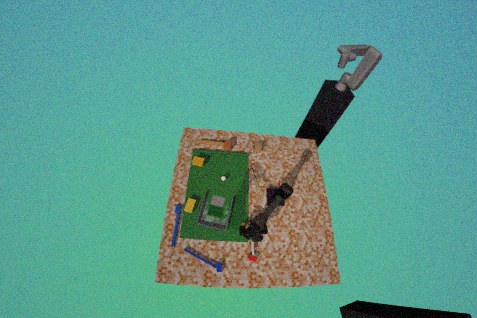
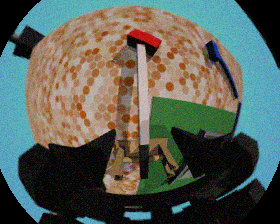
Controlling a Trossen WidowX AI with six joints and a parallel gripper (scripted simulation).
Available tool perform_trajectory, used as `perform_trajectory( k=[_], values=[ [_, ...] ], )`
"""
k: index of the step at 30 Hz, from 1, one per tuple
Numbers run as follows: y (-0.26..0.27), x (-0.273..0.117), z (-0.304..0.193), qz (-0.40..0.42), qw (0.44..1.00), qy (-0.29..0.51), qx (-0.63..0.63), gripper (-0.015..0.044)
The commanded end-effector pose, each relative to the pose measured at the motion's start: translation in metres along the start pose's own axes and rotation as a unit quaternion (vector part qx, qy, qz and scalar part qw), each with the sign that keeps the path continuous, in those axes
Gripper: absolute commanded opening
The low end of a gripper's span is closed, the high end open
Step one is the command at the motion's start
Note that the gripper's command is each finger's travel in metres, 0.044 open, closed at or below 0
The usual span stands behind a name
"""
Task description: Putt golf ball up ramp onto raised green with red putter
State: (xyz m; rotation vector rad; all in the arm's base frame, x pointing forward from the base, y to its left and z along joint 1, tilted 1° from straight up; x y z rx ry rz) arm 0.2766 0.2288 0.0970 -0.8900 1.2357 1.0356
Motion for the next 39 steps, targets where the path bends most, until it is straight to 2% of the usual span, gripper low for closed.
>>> perform_trajectory(
  k=[1,21,36,39],
  values=[
    [0.001,0.007,-0.001,0.003,1.0,0.002,-0.001,0.044],
    [0.0,0.03,-0.004,0.003,1.0,0.002,-0.001,0.044],
    [0.0,0.026,-0.003,0.001,1.0,0.001,0.0,0.0046],
    [0.0,0.026,-0.003,0.001,1.0,0.001,0.0,0.0026]
  ],
)
Point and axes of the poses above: the point midway between the two fingers, 35 mm back from their tips, its own x axis out along the fingers, its own y axis across the jaws, z = x × y, the point moved 4 cm from there along -x, back along the fingers, and after that the axes turned 12 degrees about x, right-handed, at the moved point
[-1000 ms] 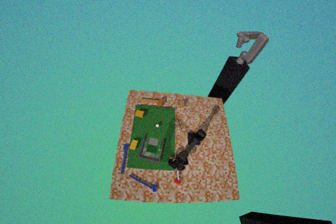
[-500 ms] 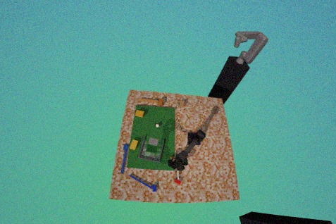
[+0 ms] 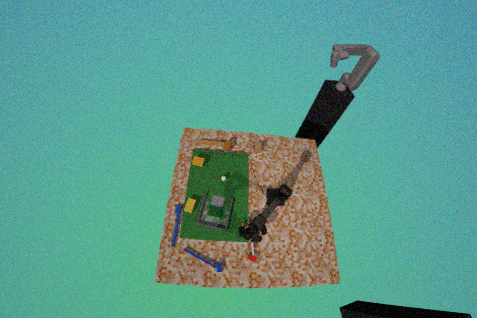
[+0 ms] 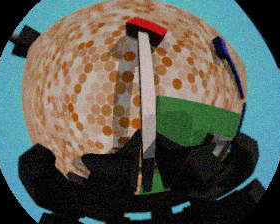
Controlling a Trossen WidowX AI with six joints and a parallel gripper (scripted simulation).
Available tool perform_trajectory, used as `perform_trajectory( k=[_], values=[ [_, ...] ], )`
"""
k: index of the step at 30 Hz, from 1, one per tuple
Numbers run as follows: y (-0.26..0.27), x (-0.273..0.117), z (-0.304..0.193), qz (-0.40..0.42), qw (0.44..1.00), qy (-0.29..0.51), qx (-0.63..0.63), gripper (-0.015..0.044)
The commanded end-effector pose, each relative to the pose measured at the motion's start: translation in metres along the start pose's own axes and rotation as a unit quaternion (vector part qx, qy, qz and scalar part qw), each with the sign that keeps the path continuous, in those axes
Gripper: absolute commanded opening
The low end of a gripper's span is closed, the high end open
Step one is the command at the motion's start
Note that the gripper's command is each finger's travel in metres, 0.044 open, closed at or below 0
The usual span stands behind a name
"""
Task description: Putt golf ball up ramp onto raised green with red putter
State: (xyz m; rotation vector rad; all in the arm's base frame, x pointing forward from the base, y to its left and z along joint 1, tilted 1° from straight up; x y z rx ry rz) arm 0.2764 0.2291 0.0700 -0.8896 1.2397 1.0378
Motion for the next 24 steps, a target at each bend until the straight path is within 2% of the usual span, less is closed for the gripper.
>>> perform_trajectory(
  k=[1,6,20,24],
  values=[
    [0.0,0.0,0.0,-0.001,1.0,0.0,0.0,0.002],
    [-0.001,-0.009,0.002,-0.001,1.0,0.0,0.0,0.0],
    [0.001,-0.091,0.011,0.0,1.0,0.0,0.0,0.0],
    [0.002,-0.1,0.011,0.0,1.0,0.0,0.0,0.0]
  ],
)
Point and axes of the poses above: the point midway between the two fingers, 35 mm back from their tips, its own x axis out along the fingers, its own y axis across the jaws, z = x × y, the point moved 4 cm from there along -x, back along the fingers, and after that the axes turned 12 degrees about x, right-handed, at the moved point
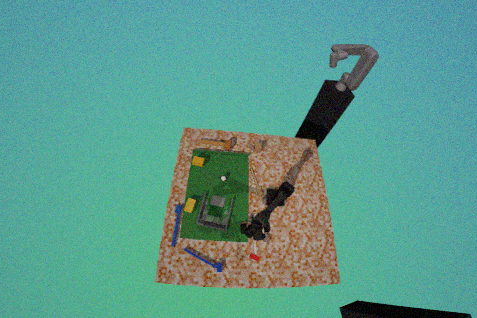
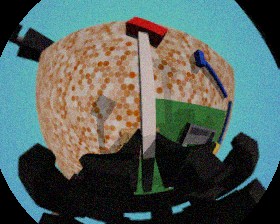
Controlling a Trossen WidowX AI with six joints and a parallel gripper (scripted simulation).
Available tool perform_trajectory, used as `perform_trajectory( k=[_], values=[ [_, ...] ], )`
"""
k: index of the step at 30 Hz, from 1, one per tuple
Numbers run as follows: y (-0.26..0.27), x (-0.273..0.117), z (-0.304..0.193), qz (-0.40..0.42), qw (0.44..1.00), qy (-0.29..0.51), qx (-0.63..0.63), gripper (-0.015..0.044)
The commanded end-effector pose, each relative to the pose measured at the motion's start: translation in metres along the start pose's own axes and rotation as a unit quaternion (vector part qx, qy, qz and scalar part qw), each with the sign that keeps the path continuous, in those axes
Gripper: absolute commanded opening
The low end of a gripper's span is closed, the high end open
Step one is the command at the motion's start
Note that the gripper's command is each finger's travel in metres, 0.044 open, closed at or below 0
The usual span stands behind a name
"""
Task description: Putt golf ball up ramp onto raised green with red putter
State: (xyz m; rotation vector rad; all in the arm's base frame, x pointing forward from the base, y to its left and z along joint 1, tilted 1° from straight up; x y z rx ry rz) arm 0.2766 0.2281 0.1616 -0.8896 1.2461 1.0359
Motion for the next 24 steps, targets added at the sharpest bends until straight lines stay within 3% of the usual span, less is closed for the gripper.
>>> perform_trajectory(
  k=[1,13,24],
  values=[
    [0.0,0.0,0.0,0.0,1.0,0.0,0.001,0.0],
    [-0.039,-0.012,-0.034,0.021,0.985,-0.014,0.169,0.0],
    [-0.073,-0.025,-0.075,0.045,0.937,-0.03,0.344,0.0]
  ],
)
Point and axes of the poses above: the point midway between the two fingers, 35 mm back from their tips, its own x axis out along the fingers, its own y axis across the jaws, z = x × y, the point moved 4 cm from there along -x, back along the fingers, and after that the axes turned 12 degrees about x, right-handed, at the moved point
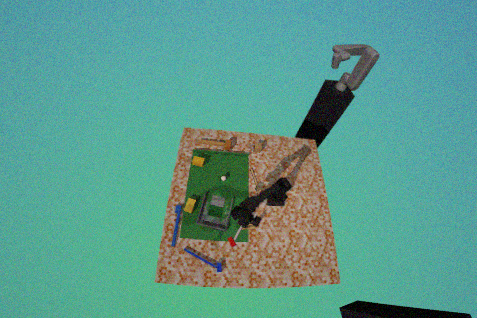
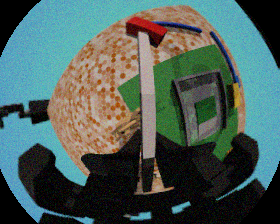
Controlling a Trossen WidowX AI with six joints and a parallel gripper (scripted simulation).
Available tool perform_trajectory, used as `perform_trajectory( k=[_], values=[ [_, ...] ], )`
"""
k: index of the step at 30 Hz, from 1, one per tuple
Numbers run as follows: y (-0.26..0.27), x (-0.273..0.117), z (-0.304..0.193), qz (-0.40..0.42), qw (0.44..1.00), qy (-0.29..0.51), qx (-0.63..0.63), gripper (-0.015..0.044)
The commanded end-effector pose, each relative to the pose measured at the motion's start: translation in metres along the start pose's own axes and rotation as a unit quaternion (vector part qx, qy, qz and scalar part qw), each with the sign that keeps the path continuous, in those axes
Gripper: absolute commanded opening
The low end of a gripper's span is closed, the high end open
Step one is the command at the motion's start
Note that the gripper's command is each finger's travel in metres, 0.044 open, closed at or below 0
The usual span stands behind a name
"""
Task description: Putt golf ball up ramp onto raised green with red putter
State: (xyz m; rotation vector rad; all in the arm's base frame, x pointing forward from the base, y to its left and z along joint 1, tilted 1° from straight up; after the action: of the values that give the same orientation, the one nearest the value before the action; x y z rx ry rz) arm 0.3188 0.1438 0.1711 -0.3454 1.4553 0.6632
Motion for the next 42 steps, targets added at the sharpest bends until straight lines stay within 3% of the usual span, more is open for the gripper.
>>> perform_trajectory(
  k=[1,21,42],
  values=[
    [-0.016,-0.009,-0.005,0.011,0.998,-0.01,0.061,0.0],
    [-0.095,-0.044,-0.05,0.068,0.932,-0.045,0.352,0.0],
    [-0.162,-0.088,-0.117,0.168,0.746,-0.081,0.639,0.0]
  ],
)
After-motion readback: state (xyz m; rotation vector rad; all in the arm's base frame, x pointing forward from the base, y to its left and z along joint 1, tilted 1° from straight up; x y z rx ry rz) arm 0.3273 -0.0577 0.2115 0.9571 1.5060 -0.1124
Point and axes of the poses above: the point midway between the two fingers, 35 mm back from their tips, its own x axis out along the fingers, its own y axis across the jaws, z = x × y, the point moved 4 cm from there along -x, back along the fingers, and after that the axes turned 12 degrees about x, right-handed, at the moved point
